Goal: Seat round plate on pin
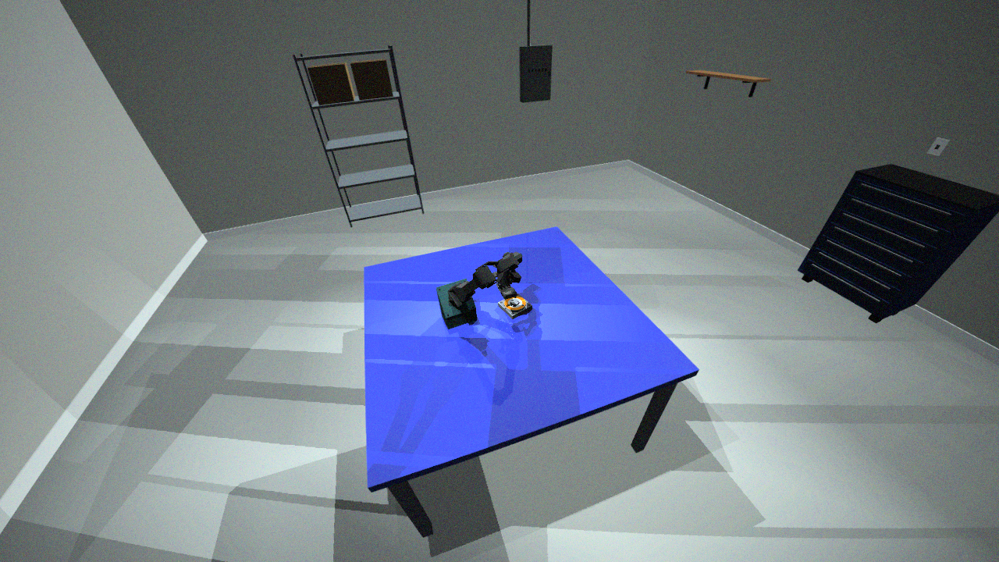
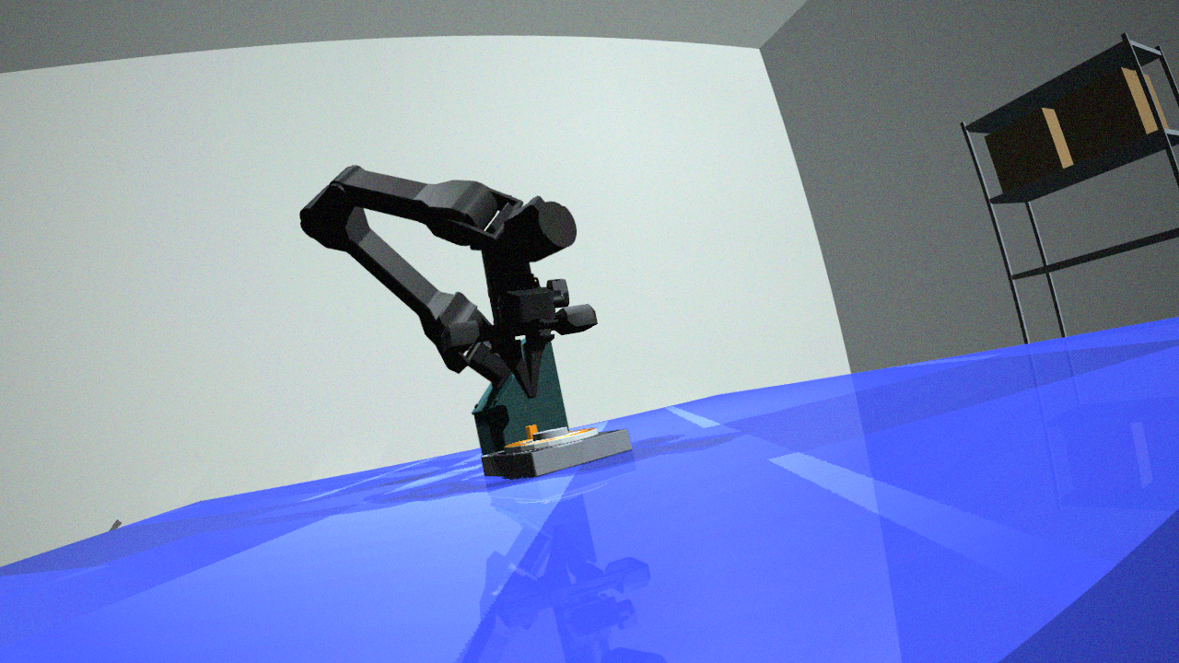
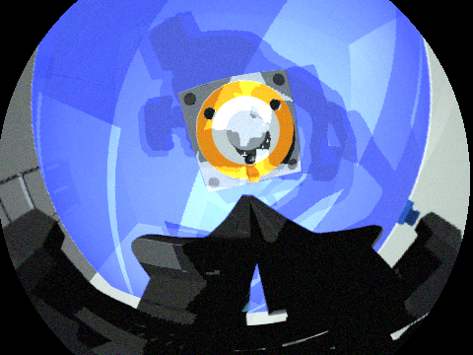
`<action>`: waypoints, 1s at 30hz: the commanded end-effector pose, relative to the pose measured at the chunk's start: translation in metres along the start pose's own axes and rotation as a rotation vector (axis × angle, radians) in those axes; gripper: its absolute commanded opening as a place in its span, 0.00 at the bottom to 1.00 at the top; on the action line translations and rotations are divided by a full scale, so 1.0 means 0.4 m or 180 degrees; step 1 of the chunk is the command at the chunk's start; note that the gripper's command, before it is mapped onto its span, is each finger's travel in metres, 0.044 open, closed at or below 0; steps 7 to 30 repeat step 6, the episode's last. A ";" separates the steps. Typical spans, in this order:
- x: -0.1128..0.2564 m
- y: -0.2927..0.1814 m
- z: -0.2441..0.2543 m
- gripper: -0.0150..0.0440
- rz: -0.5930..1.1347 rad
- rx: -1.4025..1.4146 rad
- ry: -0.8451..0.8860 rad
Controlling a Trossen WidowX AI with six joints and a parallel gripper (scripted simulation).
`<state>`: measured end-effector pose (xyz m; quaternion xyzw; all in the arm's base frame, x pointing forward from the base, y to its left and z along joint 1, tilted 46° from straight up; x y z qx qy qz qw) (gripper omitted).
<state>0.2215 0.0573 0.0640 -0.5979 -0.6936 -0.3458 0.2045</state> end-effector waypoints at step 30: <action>-0.001 0.000 0.000 0.25 0.0000 0.0012 -0.0004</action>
Point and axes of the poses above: the point midway between the two fingers, 35 mm back from their tips, its own x axis back along the fingers, its own z axis across the jaws, y = z × x, the point moved 6 cm from there along x, back along the fingers, and after that the axes turned 12 degrees about -x, right-handed, at the moved point
